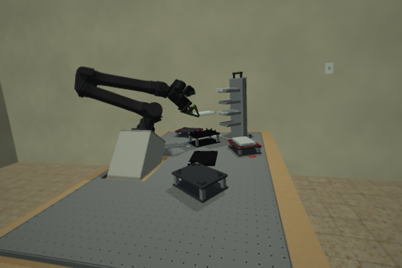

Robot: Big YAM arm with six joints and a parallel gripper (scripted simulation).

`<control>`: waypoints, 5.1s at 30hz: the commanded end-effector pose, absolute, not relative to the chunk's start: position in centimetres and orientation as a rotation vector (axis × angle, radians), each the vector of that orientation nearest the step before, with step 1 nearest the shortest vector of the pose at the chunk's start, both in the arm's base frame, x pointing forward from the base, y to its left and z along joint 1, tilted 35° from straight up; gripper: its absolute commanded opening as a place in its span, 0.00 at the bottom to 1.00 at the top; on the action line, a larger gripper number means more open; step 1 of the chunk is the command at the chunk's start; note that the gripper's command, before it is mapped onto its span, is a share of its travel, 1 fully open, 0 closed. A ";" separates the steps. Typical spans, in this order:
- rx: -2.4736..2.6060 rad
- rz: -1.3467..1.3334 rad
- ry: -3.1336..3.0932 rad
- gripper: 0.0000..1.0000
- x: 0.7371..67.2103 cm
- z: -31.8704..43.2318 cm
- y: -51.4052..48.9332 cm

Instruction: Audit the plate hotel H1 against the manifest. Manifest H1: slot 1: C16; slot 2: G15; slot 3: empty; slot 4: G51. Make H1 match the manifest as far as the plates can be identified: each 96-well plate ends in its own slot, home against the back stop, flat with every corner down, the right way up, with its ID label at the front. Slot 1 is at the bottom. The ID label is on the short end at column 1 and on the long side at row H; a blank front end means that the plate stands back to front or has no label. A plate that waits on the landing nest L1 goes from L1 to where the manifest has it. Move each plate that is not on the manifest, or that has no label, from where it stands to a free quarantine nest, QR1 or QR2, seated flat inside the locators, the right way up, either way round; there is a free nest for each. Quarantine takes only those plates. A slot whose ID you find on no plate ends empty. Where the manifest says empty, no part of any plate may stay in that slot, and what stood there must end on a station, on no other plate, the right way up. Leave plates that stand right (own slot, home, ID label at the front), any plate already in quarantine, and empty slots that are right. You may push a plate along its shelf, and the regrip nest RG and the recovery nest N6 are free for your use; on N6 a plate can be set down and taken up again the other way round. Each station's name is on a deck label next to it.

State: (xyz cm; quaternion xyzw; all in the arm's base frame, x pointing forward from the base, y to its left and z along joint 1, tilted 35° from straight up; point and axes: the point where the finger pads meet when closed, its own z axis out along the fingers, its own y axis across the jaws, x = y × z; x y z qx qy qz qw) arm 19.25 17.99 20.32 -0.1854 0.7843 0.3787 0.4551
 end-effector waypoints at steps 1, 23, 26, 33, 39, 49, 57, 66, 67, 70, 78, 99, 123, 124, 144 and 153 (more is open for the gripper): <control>-0.460 0.948 1.919 0.86 19.2 20.3 18.4; -0.459 0.949 1.918 0.86 19.3 19.6 18.9; -0.458 0.949 1.923 0.86 19.3 19.3 19.0; -0.459 0.949 1.922 0.86 19.3 19.1 19.2; -0.459 0.950 1.917 0.86 19.3 19.0 19.3; -0.458 0.950 1.920 0.86 19.3 18.5 19.6; -0.458 0.951 1.917 0.86 19.3 18.4 19.8; -0.458 0.950 1.920 0.86 19.3 17.9 20.1; -0.458 0.950 1.923 0.86 19.3 17.8 20.1; -0.458 0.951 1.919 0.86 19.3 17.8 20.2; -0.458 0.950 1.923 0.86 19.3 17.4 20.4; -0.457 0.951 1.922 0.86 19.4 16.7 20.9; -0.457 0.951 1.923 0.86 19.4 15.7 21.5; -0.457 0.951 1.923 0.86 19.4 15.7 21.5; -0.457 0.952 1.920 0.86 19.4 15.1 22.0; -0.456 0.951 1.924 0.86 19.4 14.6 22.3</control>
